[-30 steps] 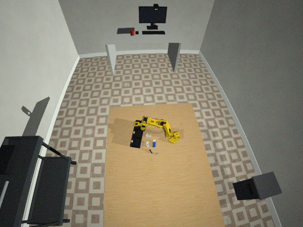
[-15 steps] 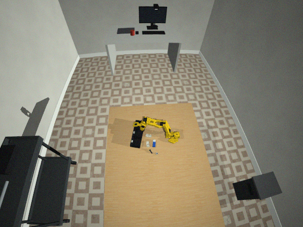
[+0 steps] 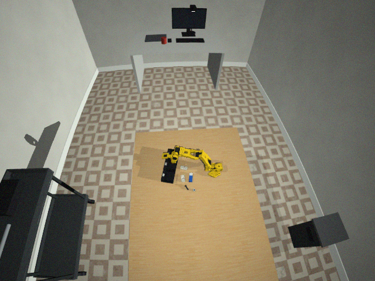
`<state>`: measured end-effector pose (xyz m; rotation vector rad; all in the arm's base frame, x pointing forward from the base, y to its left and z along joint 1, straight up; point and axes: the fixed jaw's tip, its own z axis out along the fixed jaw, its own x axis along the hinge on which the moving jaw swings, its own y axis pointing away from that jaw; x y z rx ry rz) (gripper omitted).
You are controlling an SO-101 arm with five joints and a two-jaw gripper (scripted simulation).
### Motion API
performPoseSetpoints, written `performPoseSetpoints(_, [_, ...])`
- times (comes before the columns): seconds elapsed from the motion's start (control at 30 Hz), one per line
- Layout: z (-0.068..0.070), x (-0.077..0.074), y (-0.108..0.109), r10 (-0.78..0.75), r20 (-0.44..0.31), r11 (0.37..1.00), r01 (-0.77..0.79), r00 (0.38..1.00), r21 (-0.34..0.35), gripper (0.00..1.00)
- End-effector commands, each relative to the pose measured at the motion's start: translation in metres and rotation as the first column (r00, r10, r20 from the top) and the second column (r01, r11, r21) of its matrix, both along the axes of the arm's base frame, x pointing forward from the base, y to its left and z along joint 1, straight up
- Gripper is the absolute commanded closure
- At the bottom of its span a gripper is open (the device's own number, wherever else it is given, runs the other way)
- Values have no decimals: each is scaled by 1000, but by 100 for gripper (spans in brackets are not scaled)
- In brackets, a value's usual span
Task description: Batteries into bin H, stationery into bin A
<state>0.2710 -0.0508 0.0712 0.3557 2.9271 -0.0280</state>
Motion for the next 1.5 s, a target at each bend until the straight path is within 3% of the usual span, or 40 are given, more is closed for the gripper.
performPoseSetpoints(0.0, [14, 11, 4, 32, 70, 999, -31, 997, -17, 100])
performPoseSetpoints(0.9, [14, 14, 6, 45, 78, 999, -44, 996, -20, 100])
performPoseSetpoints(0.93, [25, 17, 10, 64, 117, 998, -61, 991, -29, 100])
performPoseSetpoints(1.47, [25, 17, 10, 64, 117, 998, -61, 991, -29, 100])
